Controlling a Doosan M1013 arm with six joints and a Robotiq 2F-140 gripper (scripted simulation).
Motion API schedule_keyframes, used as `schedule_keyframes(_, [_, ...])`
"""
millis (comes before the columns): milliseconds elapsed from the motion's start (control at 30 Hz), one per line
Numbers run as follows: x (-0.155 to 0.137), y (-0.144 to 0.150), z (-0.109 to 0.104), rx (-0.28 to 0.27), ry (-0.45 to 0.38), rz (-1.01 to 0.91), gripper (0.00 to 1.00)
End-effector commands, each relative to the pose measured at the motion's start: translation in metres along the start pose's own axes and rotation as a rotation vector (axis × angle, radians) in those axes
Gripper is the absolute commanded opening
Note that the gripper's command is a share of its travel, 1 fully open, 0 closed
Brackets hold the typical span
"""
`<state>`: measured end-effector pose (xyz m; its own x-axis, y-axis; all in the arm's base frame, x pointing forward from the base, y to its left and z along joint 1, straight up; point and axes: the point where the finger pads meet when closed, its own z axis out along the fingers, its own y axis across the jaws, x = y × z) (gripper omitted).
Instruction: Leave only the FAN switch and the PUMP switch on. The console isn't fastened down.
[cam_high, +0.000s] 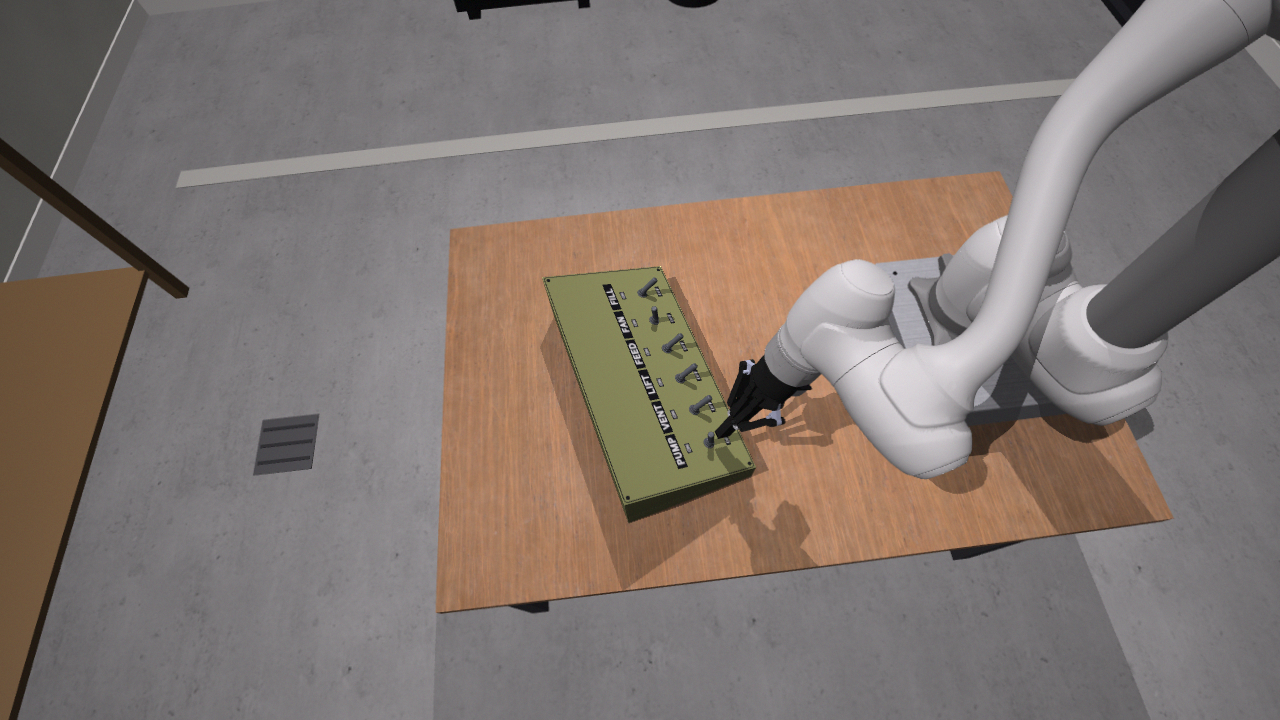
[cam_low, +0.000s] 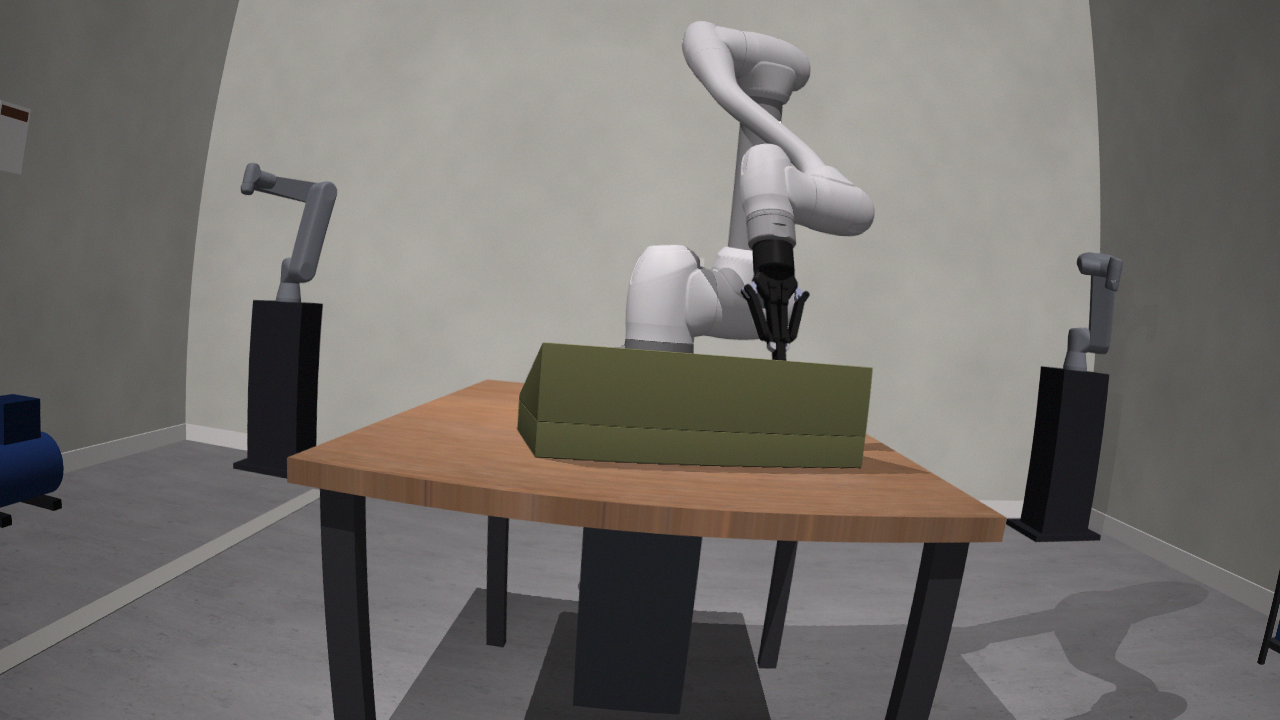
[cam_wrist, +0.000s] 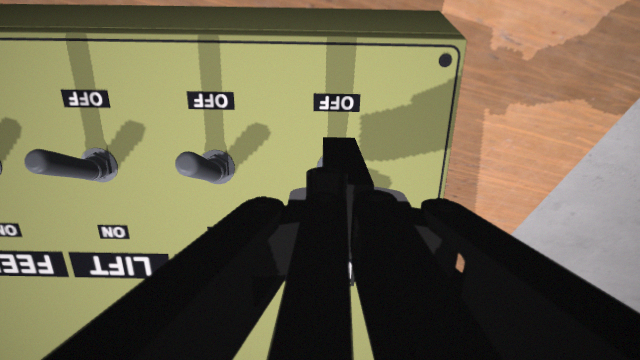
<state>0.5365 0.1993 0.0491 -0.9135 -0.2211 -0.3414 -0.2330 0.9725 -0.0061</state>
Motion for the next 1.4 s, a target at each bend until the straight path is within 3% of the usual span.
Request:
schedule_keyframes(0, [0.0, 0.0, 0.0, 0.0, -0.001, 0.0, 0.1])
schedule_keyframes(1100, [0.012, 0.0, -0.006, 0.0, -0.001, 0.0, 0.1])
schedule_keyframes(1367, [0.012, 0.0, -0.043, 0.0, -0.001, 0.0, 0.1])
